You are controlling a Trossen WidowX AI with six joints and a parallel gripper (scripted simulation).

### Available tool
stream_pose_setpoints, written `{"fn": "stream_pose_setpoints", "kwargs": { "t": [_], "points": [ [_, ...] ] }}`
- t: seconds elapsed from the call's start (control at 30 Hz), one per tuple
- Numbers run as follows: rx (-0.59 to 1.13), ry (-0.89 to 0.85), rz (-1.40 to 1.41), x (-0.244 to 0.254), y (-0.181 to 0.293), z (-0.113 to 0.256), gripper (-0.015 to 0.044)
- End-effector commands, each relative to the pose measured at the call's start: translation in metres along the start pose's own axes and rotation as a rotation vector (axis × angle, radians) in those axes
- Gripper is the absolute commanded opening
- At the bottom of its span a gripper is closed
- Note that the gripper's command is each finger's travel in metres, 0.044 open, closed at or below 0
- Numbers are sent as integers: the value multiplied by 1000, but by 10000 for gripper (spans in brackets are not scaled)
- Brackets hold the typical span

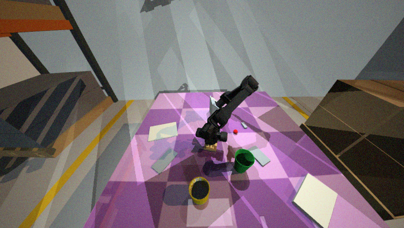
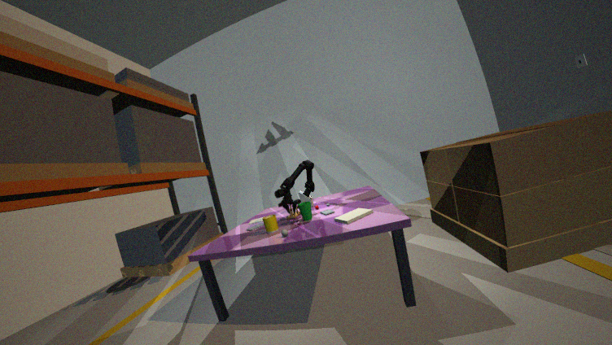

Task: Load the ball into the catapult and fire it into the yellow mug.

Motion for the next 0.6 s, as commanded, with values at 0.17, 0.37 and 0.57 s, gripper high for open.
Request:
{"fn": "stream_pose_setpoints", "kwargs": {
  "t": [0.17, 0.37, 0.57],
  "points": [
    [-1, 0, 1, 0, 0, 1, 341],
    [-1, 5, -2, -2, -2, 76, 440],
    [-3, -1, -12, -4, -1, 82, 440]
  ]
}}
Point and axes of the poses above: the point midway between the two fingers, 35 mm back from their tips, its own z axis back along the fingers, its own x axis across the jaws, y = z × x, the point moved 5 cm from there along z, back along the fingers, and after that the axes turned 12 degrees about z, right-handed, at the moved point
